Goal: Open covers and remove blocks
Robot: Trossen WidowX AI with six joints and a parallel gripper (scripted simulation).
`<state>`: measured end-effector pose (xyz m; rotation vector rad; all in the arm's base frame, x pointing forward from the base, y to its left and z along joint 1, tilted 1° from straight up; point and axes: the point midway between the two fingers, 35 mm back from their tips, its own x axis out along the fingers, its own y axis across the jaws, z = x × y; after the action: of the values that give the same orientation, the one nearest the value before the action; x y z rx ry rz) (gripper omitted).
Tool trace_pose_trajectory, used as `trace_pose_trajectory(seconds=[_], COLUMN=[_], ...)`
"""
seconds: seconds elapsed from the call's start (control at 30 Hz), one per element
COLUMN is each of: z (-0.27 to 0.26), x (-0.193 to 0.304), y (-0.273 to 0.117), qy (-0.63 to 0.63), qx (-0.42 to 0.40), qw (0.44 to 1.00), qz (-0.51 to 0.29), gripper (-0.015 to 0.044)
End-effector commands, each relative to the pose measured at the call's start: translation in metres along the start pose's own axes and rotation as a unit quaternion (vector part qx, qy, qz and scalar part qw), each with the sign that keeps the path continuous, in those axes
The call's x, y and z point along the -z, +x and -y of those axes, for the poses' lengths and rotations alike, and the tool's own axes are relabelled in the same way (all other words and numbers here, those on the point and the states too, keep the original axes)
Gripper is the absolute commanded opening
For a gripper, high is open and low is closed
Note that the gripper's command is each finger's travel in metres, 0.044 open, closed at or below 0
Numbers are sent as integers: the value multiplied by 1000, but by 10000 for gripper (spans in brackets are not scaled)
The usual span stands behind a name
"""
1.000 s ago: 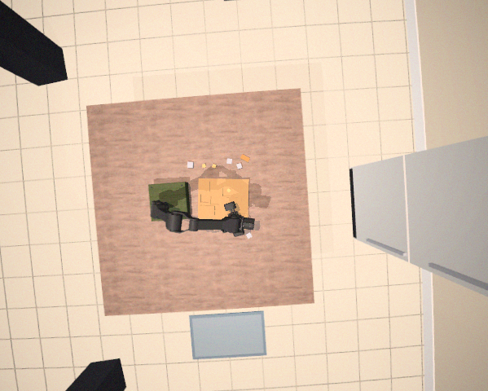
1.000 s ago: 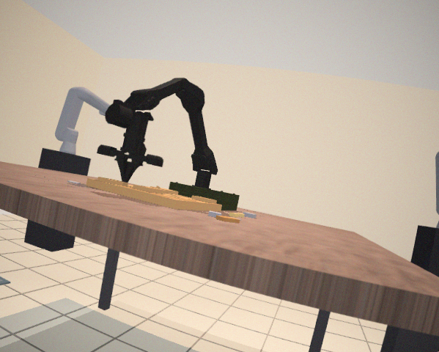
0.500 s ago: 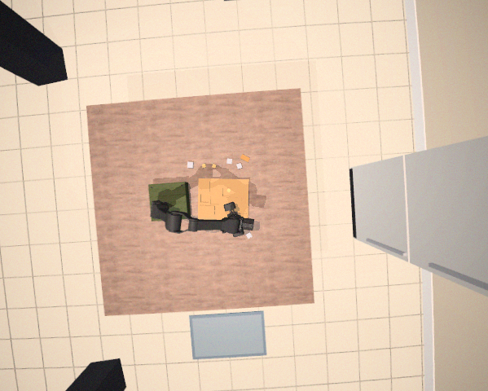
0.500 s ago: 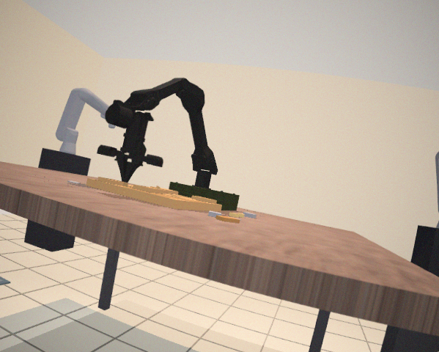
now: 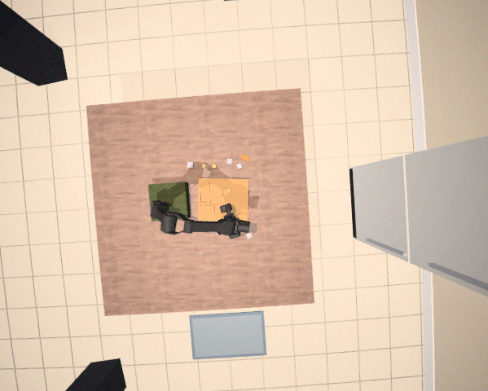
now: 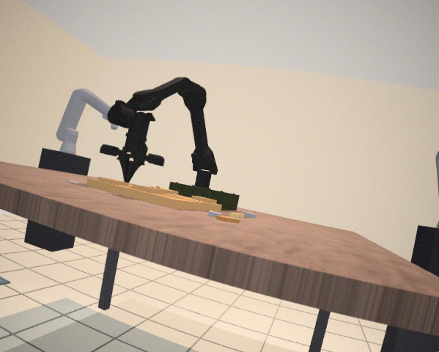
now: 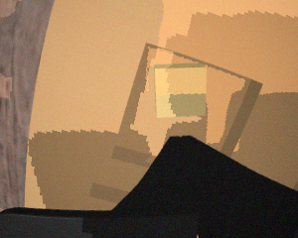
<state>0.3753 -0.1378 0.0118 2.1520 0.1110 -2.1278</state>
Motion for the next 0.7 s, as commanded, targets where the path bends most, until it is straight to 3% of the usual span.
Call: trace_pose_trajectory(seconds=[0.0,0.67], z=[1,1], x=[-6,-21], y=[-3,-5], qy=[-3,-4], qx=[2,1], qw=[1000,1000], qz=[-4,-7], gripper=[0,0])
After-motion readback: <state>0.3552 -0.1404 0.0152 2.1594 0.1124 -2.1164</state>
